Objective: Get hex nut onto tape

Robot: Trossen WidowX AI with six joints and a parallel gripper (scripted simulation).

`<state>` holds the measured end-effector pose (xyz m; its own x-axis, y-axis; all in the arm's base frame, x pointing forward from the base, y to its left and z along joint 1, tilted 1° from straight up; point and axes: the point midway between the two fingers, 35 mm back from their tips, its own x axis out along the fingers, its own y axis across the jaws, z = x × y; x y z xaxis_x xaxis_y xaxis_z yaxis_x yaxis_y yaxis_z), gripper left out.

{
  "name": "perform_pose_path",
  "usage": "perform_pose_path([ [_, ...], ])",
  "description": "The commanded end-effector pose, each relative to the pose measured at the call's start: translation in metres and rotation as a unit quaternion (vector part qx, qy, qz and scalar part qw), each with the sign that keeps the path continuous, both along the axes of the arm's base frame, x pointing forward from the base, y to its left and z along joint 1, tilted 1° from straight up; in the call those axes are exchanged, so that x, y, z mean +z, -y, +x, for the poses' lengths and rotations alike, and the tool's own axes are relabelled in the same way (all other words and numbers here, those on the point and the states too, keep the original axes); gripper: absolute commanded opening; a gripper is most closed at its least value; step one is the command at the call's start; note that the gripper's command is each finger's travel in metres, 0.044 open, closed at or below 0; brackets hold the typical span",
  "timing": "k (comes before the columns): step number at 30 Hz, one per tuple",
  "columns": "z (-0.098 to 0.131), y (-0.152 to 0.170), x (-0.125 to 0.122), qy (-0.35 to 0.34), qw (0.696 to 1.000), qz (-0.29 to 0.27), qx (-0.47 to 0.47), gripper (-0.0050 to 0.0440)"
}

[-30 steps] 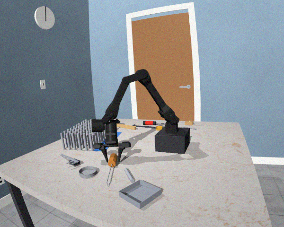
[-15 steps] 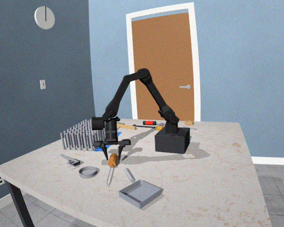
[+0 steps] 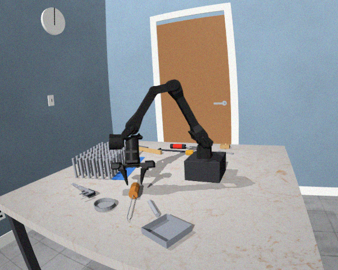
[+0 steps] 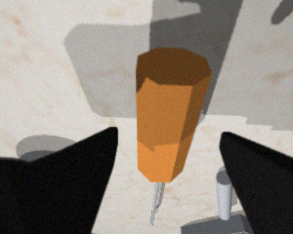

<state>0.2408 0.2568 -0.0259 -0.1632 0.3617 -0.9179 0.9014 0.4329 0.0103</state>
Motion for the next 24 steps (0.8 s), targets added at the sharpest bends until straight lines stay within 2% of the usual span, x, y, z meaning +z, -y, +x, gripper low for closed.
perform_pose_path([
  [1, 0.007, -0.004, 0.020, 0.017, 1.000, 0.016, 0.003, 0.0280],
  [9, 0.009, -0.007, 0.034, 0.020, 1.000, 0.021, 0.003, 0.0280],
  [12, 0.009, -0.014, 0.071, 0.021, 1.000, 0.020, 0.002, 0.0280],
  [14, 0.009, -0.014, 0.071, 0.021, 1.000, 0.020, 0.002, 0.0280],
  [16, 0.007, -0.020, 0.112, 0.028, 0.999, 0.025, 0.002, 0.0280],
  [19, 0.000, -0.020, 0.142, 0.026, 0.999, 0.023, 0.002, 0.0280],
  [22, -0.006, -0.018, 0.157, 0.021, 1.000, 0.019, 0.002, 0.0280],
  [24, -0.006, -0.018, 0.153, 0.017, 1.000, 0.015, 0.004, 0.0280],
])
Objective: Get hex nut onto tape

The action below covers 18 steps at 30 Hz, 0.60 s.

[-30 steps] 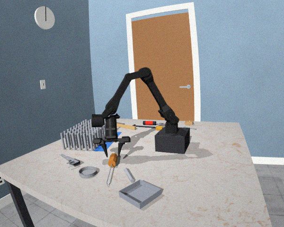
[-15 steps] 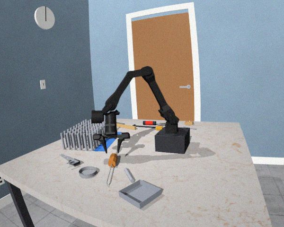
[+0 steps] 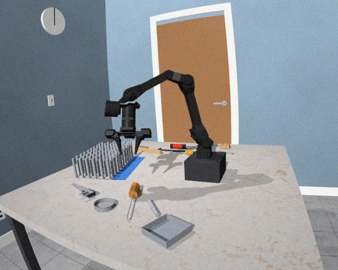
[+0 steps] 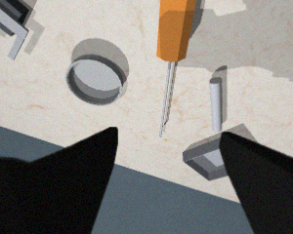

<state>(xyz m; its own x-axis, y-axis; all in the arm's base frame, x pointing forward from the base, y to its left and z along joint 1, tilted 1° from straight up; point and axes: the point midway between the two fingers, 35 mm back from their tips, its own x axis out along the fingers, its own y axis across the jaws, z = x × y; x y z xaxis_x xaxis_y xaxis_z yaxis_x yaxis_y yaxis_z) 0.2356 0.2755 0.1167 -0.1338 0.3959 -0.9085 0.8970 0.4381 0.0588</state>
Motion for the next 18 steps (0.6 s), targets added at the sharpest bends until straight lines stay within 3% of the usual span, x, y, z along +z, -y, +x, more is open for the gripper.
perform_pose_path([
  [1, -0.0001, 0.0011, 0.0106, -0.001, 1.000, -0.004, -0.001, 0.0280],
  [7, -0.0018, 0.0032, 0.0075, -0.006, 1.000, -0.007, -0.001, 0.0304],
  [11, -0.0018, 0.0032, 0.0075, -0.006, 1.000, -0.007, -0.001, 0.0400],
  [18, -0.0018, 0.0031, 0.0075, -0.006, 1.000, -0.007, -0.001, 0.0400],
])
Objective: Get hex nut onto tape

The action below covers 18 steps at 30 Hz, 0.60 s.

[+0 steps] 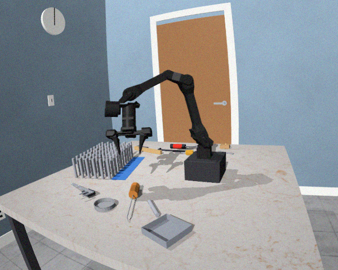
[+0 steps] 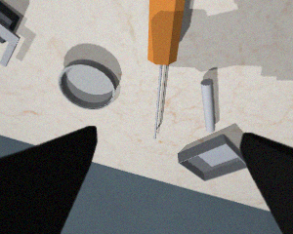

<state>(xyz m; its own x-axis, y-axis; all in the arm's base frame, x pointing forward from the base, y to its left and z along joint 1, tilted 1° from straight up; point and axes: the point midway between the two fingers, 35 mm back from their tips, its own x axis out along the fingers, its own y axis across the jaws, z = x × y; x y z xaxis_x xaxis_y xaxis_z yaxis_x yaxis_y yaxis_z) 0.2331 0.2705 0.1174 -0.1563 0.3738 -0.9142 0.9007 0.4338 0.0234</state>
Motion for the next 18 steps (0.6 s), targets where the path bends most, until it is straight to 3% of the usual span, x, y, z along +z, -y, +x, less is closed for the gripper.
perform_pose_path([
  [1, 0.001, -0.002, 0.007, 0.008, 1.000, 0.006, 0.002, 0.0400],
  [12, 0.006, 0.003, 0.001, 0.019, 1.000, 0.005, 0.009, 0.0400],
  [18, 0.069, 0.056, -0.024, 0.170, 0.982, 0.000, 0.082, 0.0400],
])
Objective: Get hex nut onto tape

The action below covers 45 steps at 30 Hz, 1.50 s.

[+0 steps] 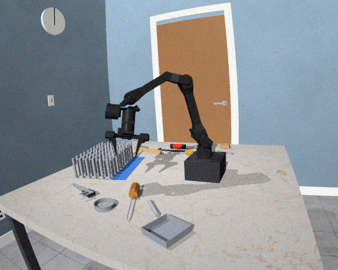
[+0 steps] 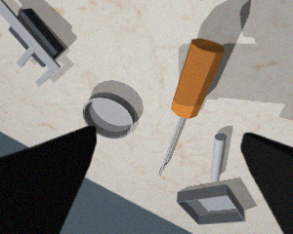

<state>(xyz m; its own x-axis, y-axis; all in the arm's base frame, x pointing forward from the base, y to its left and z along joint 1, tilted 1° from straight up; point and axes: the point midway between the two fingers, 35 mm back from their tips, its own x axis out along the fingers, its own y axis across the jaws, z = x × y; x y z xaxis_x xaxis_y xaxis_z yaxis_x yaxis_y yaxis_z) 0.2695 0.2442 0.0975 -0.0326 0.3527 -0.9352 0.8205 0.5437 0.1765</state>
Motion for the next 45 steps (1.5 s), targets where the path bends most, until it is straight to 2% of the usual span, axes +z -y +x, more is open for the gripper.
perform_pose_path([
  [1, 0.040, 0.037, -0.007, 0.098, 0.995, 0.004, 0.034, 0.0400],
  [3, 0.053, 0.053, -0.014, 0.135, 0.989, -0.006, 0.061, 0.0400],
  [5, 0.053, 0.053, -0.014, 0.135, 0.989, -0.006, 0.061, 0.0400],
  [6, 0.063, 0.059, -0.015, 0.169, 0.981, -0.008, 0.092, 0.0400],
  [8, 0.077, 0.085, -0.025, 0.208, 0.971, -0.035, 0.117, 0.0400],
  [13, 0.099, 0.129, -0.037, 0.283, 0.937, -0.087, 0.185, 0.0400],
  [20, 0.118, 0.193, -0.050, 0.356, 0.872, -0.183, 0.281, 0.0400],
  [22, 0.118, 0.193, -0.050, 0.356, 0.872, -0.183, 0.281, 0.0400],
  [24, 0.124, 0.214, -0.050, 0.381, 0.835, -0.224, 0.327, 0.0400],
  [27, 0.126, 0.238, -0.055, 0.388, 0.806, -0.266, 0.359, 0.0400],
  [34, 0.125, 0.240, -0.058, 0.387, 0.802, -0.269, 0.367, 0.0400],
  [37, 0.127, 0.240, -0.073, 0.382, 0.804, -0.267, 0.369, 0.0400],
  [39, 0.127, 0.240, -0.073, 0.382, 0.804, -0.267, 0.369, 0.0400],
  [45, 0.127, 0.240, -0.133, 0.382, 0.805, -0.266, 0.367, 0.0400],
])
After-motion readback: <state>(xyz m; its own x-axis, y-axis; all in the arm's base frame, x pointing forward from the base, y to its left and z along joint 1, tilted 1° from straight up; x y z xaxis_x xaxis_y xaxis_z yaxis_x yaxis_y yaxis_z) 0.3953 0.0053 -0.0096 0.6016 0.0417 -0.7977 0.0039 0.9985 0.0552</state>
